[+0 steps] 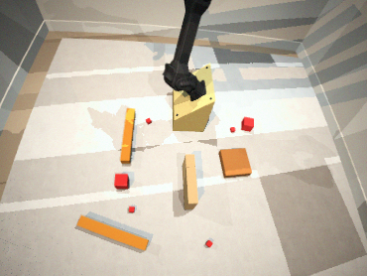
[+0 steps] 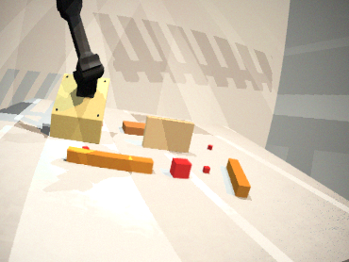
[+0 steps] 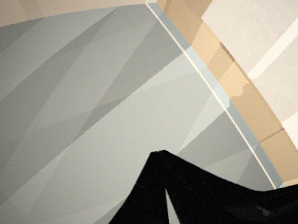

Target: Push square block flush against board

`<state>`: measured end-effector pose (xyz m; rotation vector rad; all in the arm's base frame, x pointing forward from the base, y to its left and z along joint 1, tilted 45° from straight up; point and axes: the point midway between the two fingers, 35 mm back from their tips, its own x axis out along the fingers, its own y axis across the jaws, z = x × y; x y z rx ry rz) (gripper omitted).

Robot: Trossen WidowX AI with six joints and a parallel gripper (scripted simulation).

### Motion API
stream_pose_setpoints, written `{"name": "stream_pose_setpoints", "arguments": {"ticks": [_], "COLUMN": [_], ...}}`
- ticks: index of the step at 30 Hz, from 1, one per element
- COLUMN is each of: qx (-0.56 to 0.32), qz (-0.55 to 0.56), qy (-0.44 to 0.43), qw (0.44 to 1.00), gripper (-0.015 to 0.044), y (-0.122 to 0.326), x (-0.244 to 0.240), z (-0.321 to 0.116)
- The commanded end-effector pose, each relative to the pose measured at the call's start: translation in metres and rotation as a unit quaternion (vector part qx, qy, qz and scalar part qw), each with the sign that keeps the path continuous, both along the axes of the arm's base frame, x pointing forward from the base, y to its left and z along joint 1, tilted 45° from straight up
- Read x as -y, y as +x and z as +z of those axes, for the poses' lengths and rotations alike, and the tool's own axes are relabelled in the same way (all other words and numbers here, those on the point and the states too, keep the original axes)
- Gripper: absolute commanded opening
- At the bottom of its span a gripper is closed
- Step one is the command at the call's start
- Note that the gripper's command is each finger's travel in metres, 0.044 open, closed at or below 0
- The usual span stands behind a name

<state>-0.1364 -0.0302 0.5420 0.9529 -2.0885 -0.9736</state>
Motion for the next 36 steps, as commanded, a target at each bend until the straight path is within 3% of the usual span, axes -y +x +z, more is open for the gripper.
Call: {"name": "stream_pose_setpoints", "arguments": {"ticks": [1, 7, 22, 36], "qx": [-0.033, -0.074, -0.195, -0.31], "qz": [0.04, 0.105, 0.2, 0.315], "qy": [0.042, 0.095, 0.172, 0.281], "qw": [0.998, 0.987, 0.945, 0.852], "gripper": [0.0, 0.0, 0.0, 0.0], "y": [0.029, 0.078, 0.153, 0.281], "x": [0.043, 0.098, 0.147, 0.188], "z": [-0.003, -0.013, -0.04, -0.118]}}
